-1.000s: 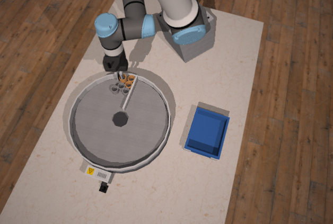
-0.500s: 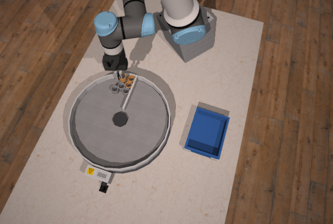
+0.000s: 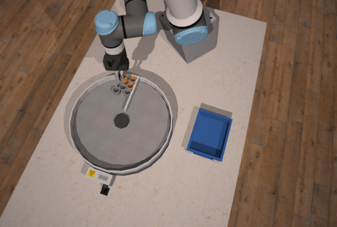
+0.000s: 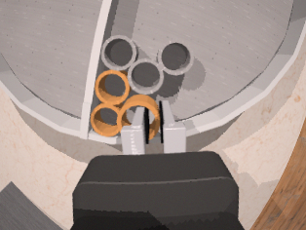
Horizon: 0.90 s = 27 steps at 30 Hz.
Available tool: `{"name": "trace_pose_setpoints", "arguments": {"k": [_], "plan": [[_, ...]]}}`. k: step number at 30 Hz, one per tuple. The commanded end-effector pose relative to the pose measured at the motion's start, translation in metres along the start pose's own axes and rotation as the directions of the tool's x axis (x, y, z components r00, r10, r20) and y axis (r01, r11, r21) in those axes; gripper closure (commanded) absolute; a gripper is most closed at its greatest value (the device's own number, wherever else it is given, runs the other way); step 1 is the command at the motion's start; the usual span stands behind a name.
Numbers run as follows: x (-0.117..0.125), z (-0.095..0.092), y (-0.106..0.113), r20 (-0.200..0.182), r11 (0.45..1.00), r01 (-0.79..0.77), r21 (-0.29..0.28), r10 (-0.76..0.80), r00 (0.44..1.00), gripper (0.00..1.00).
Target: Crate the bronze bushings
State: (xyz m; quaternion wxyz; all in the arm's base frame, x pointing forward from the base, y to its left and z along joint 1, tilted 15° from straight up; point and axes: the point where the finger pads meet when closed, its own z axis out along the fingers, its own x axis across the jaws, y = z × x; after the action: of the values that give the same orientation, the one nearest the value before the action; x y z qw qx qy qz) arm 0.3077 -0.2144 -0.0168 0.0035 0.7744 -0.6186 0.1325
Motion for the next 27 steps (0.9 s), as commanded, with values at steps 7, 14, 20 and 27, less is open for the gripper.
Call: {"name": "trace_pose_setpoints", "arguments": {"k": [7, 14, 20, 27], "plan": [[0.0, -0.008, 0.001, -0.001, 1.0, -0.001, -0.003, 0.001, 1.0, 1.0], [0.0, -0.008, 0.001, -0.001, 1.0, -0.001, -0.003, 0.001, 1.0, 1.0], [0.0, -0.011, 0.001, -0.001, 1.0, -0.001, -0.003, 0.001, 1.0, 1.0], [0.0, -0.025, 0.001, -0.001, 1.0, -0.001, -0.003, 0.001, 1.0, 1.0]]}}
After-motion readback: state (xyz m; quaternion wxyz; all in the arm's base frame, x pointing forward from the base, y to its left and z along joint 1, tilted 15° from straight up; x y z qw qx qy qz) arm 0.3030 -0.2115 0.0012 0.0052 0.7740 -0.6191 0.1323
